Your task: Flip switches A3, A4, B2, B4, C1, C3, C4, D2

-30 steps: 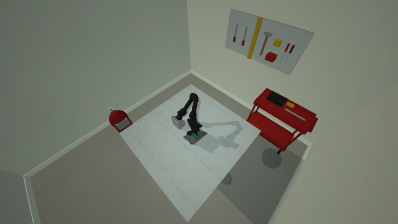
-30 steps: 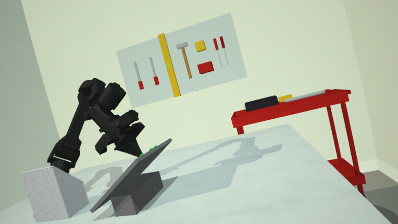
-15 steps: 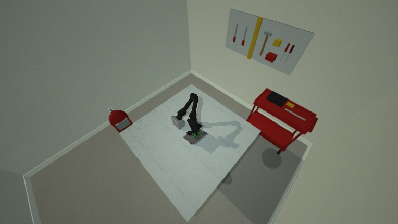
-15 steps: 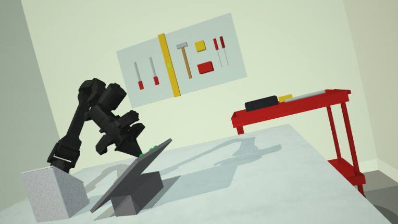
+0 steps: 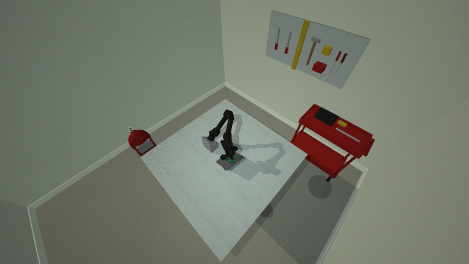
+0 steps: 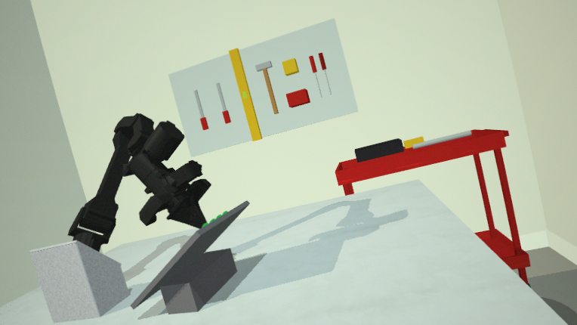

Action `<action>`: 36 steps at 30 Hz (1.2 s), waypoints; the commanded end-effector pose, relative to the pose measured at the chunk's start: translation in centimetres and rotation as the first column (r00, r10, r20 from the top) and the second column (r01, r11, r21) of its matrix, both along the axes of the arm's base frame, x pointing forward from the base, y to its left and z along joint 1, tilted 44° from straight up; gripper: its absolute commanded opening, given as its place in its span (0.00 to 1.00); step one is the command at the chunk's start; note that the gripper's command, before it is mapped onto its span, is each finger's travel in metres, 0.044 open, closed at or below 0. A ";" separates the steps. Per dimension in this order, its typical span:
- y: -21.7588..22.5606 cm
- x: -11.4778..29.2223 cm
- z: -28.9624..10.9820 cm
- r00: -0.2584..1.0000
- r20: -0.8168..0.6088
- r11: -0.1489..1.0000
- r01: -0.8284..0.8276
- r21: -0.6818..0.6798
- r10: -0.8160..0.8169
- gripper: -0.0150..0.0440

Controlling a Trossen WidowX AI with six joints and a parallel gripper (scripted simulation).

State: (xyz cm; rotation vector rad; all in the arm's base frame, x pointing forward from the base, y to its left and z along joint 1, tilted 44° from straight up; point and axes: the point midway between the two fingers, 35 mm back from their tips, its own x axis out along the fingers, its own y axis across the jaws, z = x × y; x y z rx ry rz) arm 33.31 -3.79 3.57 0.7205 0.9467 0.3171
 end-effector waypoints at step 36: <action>-3.9 0.5 -0.1 0.999 -0.043 0.999 -0.033 0.000 0.033 0.25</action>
